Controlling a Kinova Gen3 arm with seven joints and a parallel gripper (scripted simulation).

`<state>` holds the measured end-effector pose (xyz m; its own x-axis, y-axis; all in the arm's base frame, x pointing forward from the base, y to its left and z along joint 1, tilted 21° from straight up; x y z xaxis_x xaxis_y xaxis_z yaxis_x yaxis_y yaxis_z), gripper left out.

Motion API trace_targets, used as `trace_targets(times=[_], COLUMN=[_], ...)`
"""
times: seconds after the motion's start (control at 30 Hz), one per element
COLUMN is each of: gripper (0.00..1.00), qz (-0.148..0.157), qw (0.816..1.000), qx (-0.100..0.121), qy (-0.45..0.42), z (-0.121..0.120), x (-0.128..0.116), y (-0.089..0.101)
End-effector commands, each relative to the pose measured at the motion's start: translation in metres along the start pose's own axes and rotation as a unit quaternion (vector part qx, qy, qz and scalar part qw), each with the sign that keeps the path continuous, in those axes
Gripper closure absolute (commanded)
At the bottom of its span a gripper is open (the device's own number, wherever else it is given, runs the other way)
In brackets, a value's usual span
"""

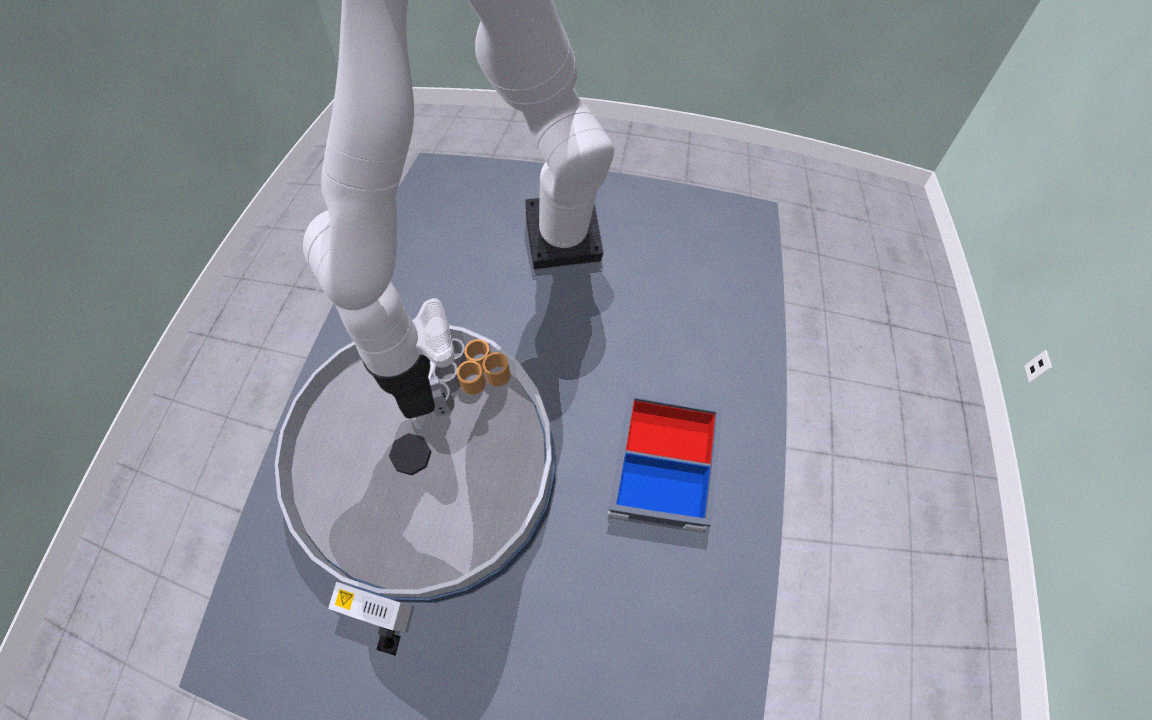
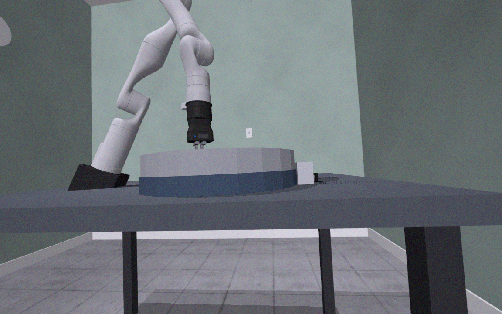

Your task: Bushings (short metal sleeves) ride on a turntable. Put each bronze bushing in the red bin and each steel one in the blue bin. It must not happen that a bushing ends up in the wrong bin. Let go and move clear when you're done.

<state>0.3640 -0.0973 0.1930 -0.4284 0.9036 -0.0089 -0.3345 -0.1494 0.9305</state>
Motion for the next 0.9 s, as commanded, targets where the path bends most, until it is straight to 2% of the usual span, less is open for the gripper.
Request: trace_targets(times=[0.0,0.87], gripper=[1.00,1.00], qz=[-0.001,-0.001], qw=[1.000,1.000], qx=[0.000,0.001], qy=[0.000,-0.001], z=[0.0002,0.0003], x=[-0.0004,-0.0003], y=[0.0009,0.0093])
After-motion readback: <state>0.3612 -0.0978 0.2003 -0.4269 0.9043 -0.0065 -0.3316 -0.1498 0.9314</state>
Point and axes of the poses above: the point where the finger pads meet when closed, its own y axis back along the fingers, its own z axis across the jaws, x = y × z, the point moved 5 cm from there along y, back along the fingers, and after that the axes turned 8 degrees about -y, right-handed, at the moved point
